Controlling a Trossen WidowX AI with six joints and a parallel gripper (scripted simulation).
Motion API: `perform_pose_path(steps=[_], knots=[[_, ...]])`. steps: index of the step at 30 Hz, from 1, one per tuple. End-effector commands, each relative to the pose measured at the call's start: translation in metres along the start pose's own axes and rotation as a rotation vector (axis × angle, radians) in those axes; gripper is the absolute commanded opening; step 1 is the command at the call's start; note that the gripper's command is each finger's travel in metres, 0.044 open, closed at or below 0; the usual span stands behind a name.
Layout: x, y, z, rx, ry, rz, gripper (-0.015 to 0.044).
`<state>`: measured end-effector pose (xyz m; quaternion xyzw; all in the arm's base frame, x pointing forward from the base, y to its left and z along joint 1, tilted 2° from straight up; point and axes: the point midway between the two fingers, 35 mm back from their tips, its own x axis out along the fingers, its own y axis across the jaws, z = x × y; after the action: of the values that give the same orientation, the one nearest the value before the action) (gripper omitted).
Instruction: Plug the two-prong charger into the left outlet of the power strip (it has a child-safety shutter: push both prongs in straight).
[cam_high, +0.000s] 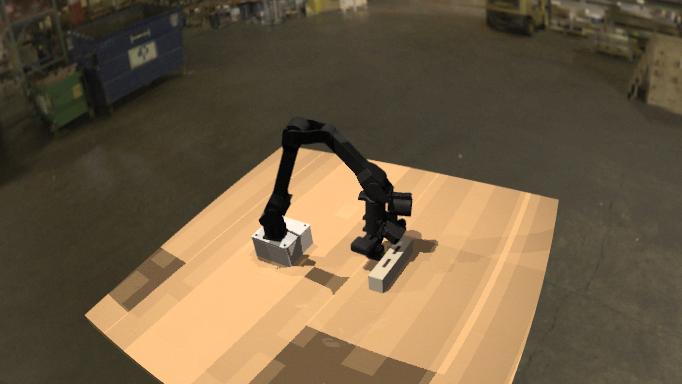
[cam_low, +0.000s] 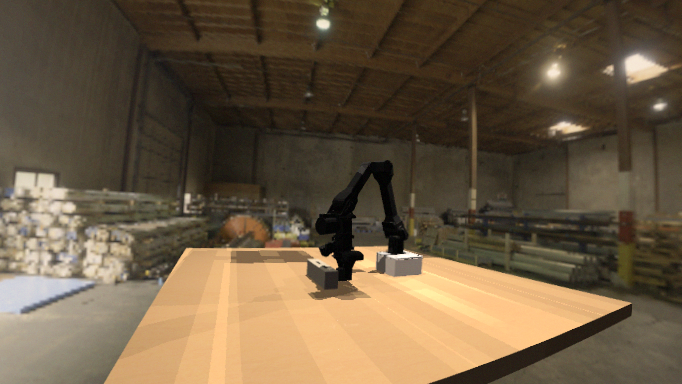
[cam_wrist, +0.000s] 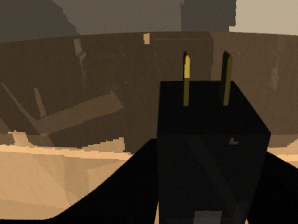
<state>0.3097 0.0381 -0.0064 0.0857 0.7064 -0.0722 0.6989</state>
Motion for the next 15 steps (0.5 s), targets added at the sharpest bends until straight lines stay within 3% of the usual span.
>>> perform_pose_path(steps=[1,15], knots=[[-0.0005,0.0008,0.0003,0.007,0.001,0.004,0.0],[-0.0008,0.0011,0.0038,0.007,0.001,0.004,0.0]])
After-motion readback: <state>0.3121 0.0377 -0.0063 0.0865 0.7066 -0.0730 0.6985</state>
